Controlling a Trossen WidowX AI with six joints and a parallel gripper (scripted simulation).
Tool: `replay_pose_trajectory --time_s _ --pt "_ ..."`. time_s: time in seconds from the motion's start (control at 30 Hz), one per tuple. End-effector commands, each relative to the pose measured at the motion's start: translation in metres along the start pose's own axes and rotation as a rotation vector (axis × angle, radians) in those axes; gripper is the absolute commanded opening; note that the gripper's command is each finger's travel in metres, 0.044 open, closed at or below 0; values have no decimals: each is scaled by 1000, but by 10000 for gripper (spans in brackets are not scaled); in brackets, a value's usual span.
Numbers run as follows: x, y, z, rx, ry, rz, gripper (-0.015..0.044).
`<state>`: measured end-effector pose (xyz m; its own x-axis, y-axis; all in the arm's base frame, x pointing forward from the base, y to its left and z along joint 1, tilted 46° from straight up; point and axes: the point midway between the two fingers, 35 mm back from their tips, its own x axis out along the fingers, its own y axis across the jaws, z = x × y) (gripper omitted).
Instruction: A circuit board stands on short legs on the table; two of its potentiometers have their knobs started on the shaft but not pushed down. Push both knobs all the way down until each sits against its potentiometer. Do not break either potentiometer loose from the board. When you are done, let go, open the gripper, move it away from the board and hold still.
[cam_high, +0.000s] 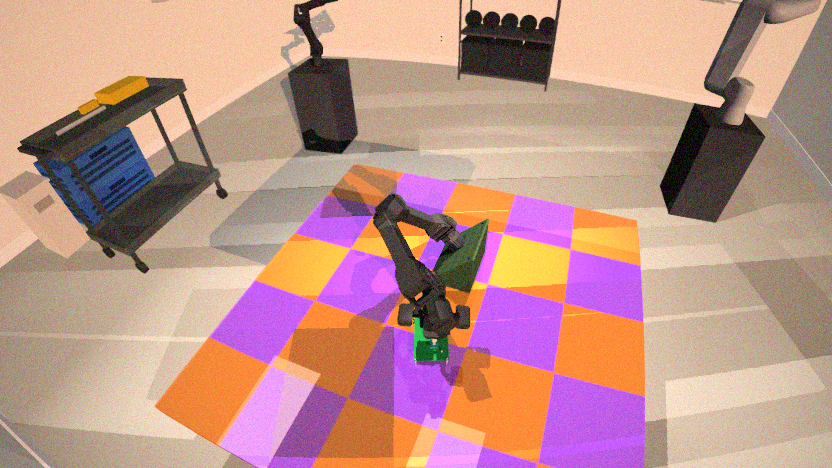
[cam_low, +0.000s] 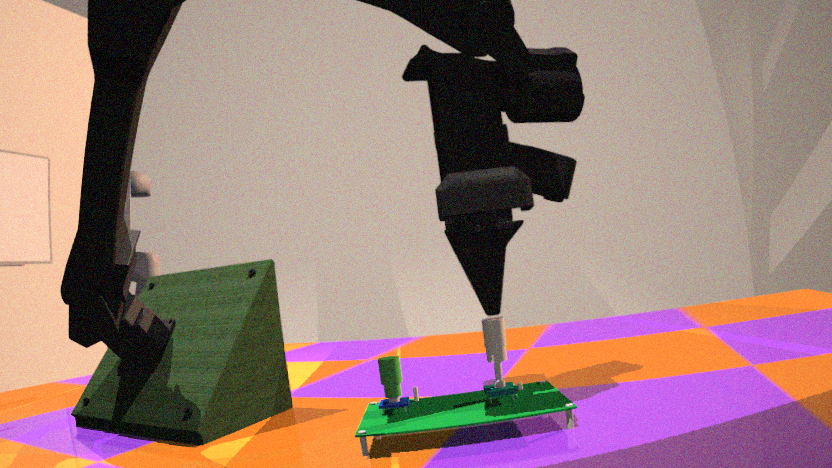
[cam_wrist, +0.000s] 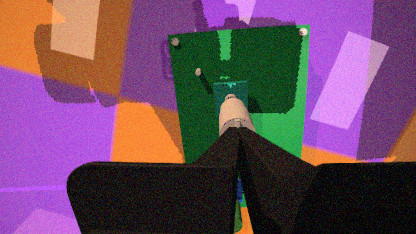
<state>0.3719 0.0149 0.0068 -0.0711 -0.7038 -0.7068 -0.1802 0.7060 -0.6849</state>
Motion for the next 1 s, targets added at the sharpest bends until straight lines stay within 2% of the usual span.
replay_pose_trajectory --time_s 0.0,0.97 --pt "3 0 -1 -7 2 -5 0" --pt "4 0 -1 -7 2 -5 0"
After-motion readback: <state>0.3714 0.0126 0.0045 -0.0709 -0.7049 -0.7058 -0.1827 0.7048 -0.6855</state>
